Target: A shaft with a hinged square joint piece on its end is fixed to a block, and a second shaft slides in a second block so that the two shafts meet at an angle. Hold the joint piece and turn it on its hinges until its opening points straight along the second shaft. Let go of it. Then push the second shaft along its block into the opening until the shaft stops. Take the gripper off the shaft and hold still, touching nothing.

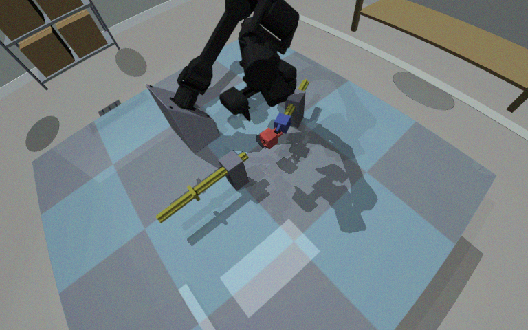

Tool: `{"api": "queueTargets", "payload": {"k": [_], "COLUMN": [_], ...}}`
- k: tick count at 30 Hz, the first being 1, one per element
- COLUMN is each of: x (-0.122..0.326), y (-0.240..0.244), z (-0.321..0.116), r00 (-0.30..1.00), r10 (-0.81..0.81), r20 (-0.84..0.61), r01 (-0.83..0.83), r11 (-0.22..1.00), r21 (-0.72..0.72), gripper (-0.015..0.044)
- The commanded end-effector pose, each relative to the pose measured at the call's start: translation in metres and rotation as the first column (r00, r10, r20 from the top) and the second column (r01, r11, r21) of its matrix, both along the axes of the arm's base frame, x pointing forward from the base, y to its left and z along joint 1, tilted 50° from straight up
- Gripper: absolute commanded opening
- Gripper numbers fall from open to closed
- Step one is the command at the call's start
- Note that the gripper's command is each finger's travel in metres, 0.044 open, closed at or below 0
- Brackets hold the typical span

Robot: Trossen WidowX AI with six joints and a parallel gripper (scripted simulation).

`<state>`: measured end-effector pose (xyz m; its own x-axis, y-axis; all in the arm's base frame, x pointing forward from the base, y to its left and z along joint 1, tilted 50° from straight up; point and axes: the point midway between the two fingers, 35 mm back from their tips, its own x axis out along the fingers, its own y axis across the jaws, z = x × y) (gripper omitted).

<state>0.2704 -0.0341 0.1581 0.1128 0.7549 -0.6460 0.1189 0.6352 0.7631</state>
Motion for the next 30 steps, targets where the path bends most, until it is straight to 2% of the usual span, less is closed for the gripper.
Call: {"api": "queueTargets", "payload": {"k": [1,14,30], "x": [0.0,0.003,0.0], "y": [0.0,-0.007,-0.012], "z": [-0.001,-0.031,-0.069], "r00": [1.0,0.92,0.626], "r10": [-0.005,-0.196,-0.296], "r20": [-0.007,-0.338,-0.722], "r01": [0.005,0.246,0.526], "r11": [1.0,0.963,0.844], "r21": [0.003,0.113,0.109], "gripper": [0.044,0.044,0.044]}}
